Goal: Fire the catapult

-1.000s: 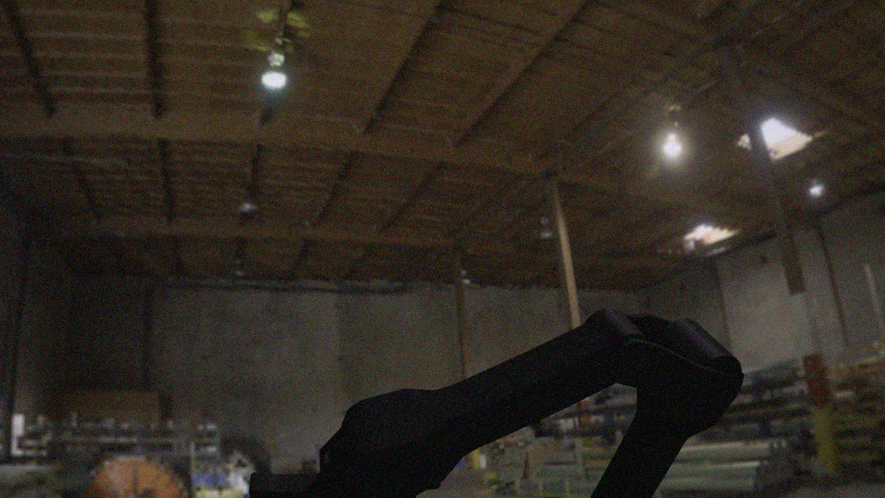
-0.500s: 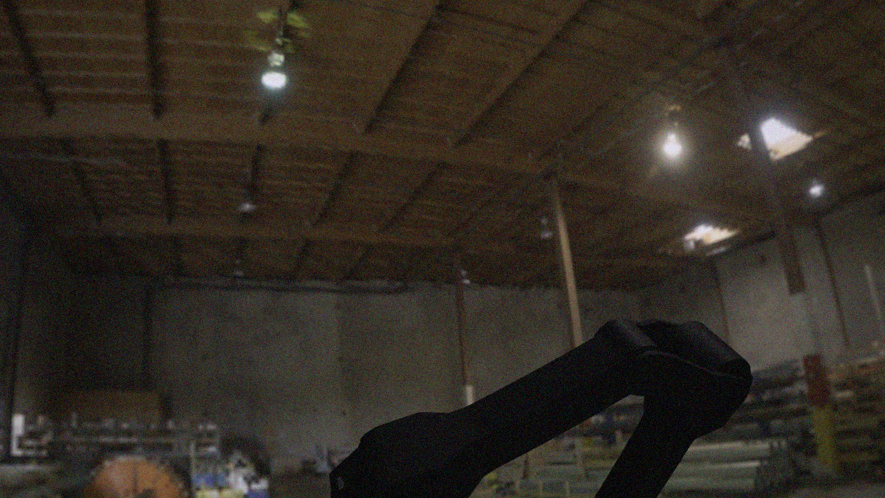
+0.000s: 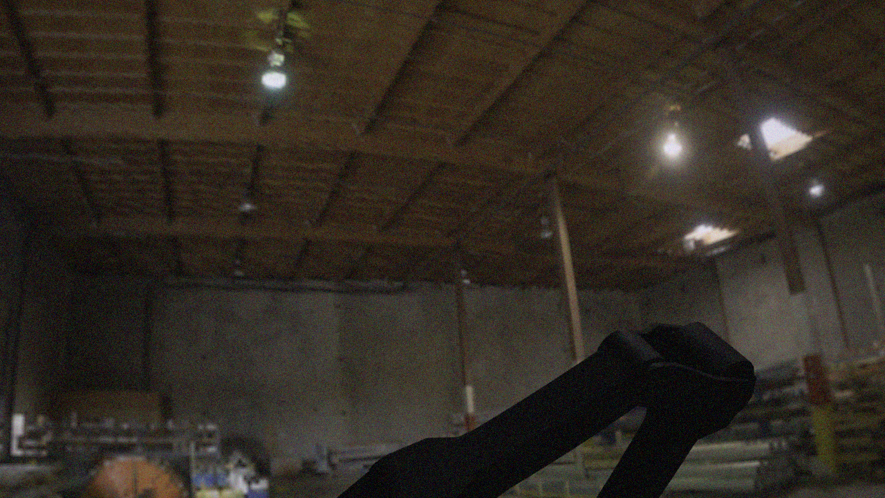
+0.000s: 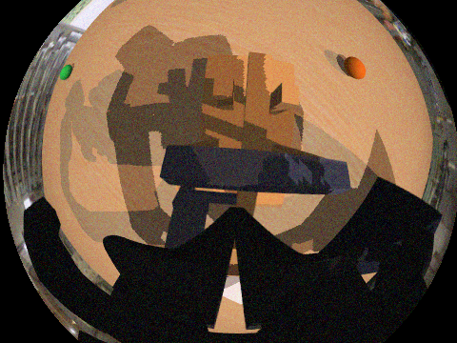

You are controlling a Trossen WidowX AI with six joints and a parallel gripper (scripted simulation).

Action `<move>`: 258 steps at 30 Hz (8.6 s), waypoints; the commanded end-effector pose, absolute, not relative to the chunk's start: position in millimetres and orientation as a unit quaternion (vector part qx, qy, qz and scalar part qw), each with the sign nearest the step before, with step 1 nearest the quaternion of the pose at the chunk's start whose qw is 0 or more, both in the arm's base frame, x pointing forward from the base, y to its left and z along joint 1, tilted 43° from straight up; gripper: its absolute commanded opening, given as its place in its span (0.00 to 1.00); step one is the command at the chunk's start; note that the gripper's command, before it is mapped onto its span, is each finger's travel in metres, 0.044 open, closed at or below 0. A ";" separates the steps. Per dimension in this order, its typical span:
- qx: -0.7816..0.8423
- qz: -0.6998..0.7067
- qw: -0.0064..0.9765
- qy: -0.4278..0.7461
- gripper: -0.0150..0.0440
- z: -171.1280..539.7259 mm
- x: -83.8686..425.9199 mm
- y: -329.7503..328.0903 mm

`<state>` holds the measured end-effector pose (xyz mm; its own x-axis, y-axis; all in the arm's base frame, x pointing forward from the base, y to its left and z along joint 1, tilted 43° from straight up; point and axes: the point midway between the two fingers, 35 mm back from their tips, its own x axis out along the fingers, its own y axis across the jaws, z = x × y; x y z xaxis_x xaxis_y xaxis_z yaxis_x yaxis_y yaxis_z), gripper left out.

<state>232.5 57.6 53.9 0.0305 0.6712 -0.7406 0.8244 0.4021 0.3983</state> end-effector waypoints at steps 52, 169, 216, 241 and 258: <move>0.540 -0.077 0.466 0.697 1.00 53.0 273.7 -44.4; 0.336 0.176 0.633 0.675 0.25 -61.5 401.0 -78.6; 0.333 0.176 0.633 0.676 1.00 -7.6 399.0 -128.2; 0.336 0.176 0.633 0.675 1.00 -47.1 397.7 -91.7; 0.336 0.177 0.633 0.675 1.00 -67.6 399.2 -72.9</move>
